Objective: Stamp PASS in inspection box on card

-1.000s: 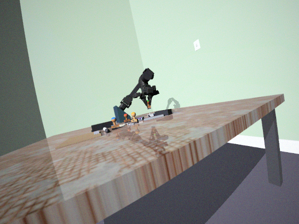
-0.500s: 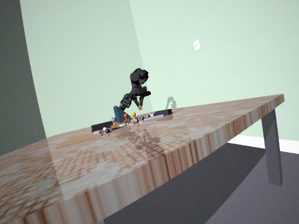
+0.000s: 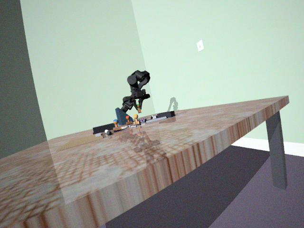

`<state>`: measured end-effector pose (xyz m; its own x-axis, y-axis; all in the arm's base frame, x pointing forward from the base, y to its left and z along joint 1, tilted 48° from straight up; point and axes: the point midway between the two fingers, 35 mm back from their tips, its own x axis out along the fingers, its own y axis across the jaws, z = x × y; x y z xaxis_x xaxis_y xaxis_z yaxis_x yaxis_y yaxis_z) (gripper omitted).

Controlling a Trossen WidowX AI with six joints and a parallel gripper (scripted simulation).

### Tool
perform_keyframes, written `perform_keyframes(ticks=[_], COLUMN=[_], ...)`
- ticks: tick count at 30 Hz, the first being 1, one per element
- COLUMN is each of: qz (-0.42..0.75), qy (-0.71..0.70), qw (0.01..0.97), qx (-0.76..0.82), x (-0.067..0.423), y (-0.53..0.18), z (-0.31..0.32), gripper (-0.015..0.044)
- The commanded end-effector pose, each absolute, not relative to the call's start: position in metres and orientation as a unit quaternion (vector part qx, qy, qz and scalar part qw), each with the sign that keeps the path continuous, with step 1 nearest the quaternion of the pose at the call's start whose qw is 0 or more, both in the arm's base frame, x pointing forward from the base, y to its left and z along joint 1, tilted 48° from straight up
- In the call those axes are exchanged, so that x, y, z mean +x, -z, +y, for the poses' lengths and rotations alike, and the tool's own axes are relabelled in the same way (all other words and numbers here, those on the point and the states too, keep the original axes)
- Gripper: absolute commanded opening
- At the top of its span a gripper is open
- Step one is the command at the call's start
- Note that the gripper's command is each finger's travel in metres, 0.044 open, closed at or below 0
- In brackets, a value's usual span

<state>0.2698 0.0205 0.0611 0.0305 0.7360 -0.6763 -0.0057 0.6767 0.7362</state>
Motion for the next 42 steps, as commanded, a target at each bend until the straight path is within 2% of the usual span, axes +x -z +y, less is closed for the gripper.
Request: perform_keyframes(ticks=[1,42], qz=[0.638,0.638], qy=[-0.282,-0.282], qw=[0.657,0.657], qx=[0.286,0.286], x=[0.269,0.27], y=[-0.058,-0.04], z=[0.023,0.043], gripper=[0.0,0.0])
